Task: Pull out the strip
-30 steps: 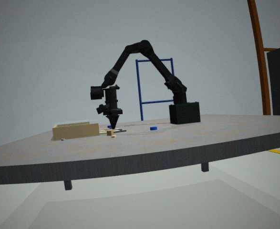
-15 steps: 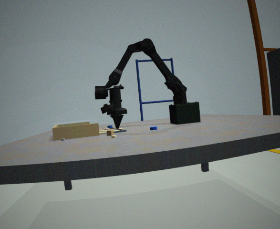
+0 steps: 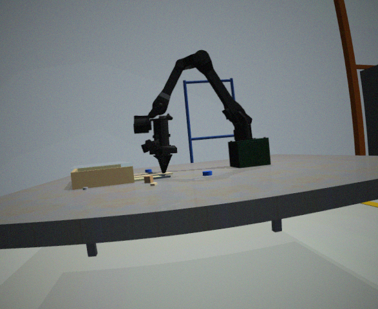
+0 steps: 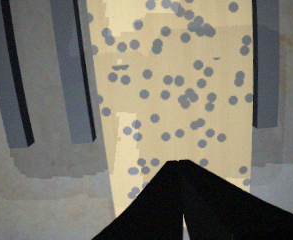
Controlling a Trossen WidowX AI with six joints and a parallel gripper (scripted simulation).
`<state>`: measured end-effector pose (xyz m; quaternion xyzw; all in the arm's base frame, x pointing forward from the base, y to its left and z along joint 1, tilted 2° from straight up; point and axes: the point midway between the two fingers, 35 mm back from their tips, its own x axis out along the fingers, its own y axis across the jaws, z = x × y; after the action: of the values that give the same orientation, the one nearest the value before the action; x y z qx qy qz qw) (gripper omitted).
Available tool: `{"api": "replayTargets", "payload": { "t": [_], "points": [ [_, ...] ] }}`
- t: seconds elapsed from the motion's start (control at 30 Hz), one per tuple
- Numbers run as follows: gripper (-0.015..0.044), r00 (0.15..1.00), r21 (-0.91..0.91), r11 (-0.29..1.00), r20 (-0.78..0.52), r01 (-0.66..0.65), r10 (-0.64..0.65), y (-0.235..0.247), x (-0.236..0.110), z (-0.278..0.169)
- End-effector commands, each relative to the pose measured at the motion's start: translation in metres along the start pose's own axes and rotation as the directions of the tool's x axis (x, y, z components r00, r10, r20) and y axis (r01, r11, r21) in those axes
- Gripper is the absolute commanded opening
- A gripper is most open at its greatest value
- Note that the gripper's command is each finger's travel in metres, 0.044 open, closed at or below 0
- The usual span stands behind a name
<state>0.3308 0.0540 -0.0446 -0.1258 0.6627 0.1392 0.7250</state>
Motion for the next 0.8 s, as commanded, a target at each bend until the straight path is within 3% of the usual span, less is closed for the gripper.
{"api": "replayTargets", "payload": {
  "t": [0.0,0.77],
  "points": [
    [0.0,1.0,-0.005,1.0,-0.026,-0.002,0.002,0.001,0.005,-0.014],
    [0.0,1.0,-0.005,1.0,-0.029,-0.002,0.002,0.001,0.005,-0.048]
  ]
}}
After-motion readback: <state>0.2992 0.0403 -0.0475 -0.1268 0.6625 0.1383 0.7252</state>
